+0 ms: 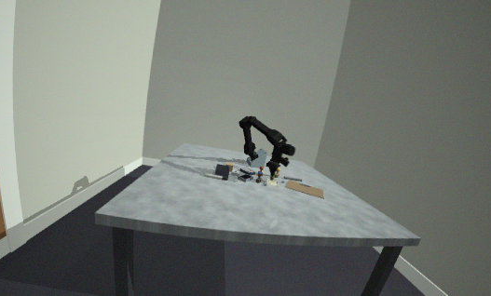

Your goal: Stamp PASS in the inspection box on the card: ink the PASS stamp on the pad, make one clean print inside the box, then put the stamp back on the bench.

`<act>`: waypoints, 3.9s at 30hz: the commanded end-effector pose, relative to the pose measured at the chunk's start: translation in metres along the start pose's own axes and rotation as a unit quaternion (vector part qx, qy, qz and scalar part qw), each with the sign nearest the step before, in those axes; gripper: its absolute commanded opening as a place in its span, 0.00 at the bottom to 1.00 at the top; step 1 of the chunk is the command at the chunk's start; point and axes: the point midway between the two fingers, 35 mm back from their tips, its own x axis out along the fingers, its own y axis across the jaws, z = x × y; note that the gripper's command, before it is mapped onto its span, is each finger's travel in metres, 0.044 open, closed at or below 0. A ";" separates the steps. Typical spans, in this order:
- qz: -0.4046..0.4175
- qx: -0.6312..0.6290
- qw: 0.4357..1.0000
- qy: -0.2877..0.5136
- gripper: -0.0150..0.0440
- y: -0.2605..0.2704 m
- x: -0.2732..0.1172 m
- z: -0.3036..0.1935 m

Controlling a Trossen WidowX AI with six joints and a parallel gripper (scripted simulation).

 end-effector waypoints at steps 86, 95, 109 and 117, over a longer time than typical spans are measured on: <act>-0.001 -0.003 1.000 0.004 0.25 0.000 0.025 -0.003; -0.001 -0.003 1.000 0.004 0.25 0.000 0.026 -0.003; -0.001 -0.003 1.000 0.004 0.25 0.000 0.026 -0.003; -0.001 -0.003 1.000 0.004 0.25 0.000 0.026 -0.003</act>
